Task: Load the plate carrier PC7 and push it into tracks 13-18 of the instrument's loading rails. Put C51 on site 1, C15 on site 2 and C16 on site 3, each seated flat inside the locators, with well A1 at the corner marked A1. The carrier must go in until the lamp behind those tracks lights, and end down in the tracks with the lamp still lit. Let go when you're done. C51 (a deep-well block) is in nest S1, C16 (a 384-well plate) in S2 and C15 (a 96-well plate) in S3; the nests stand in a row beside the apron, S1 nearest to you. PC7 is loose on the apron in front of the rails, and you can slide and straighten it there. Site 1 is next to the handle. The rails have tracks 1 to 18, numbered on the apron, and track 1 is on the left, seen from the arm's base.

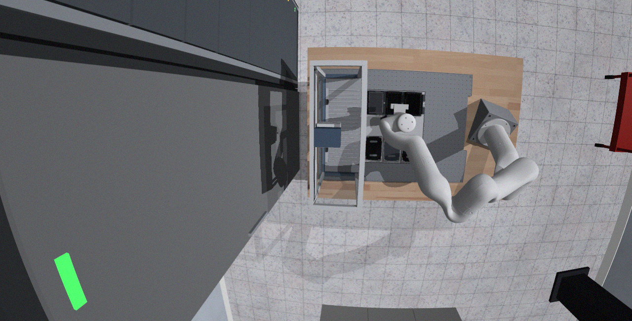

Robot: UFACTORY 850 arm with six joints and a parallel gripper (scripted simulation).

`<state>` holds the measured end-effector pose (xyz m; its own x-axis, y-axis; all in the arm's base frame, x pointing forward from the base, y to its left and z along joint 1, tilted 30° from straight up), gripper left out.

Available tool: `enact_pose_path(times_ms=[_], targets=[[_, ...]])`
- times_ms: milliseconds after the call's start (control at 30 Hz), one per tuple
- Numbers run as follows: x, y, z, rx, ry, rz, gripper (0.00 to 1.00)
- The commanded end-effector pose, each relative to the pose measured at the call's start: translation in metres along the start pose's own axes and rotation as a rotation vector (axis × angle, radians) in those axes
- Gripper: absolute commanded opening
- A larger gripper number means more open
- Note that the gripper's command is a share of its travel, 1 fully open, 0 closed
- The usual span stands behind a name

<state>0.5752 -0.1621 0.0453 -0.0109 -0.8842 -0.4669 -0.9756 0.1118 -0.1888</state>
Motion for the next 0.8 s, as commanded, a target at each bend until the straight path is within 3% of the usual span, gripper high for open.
enact_pose_path(times_ms=[0,767], targets=[[0.002,-0.001,-0.001,0.002,0.001,0.000,1.00],[0.013,0.001,-0.001,0.002,0.001,0.000,1.00]])
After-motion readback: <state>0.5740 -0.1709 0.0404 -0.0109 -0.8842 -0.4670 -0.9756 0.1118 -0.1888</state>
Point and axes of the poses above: the point where the finger pads meet when closed, its own z axis out along the fingers, its own y axis across the jaws, x = y × z, the point moved 4 cm from there along -z, back along the fingers, and after that the axes turned 6 degrees about -z, right-handed, at the moved point
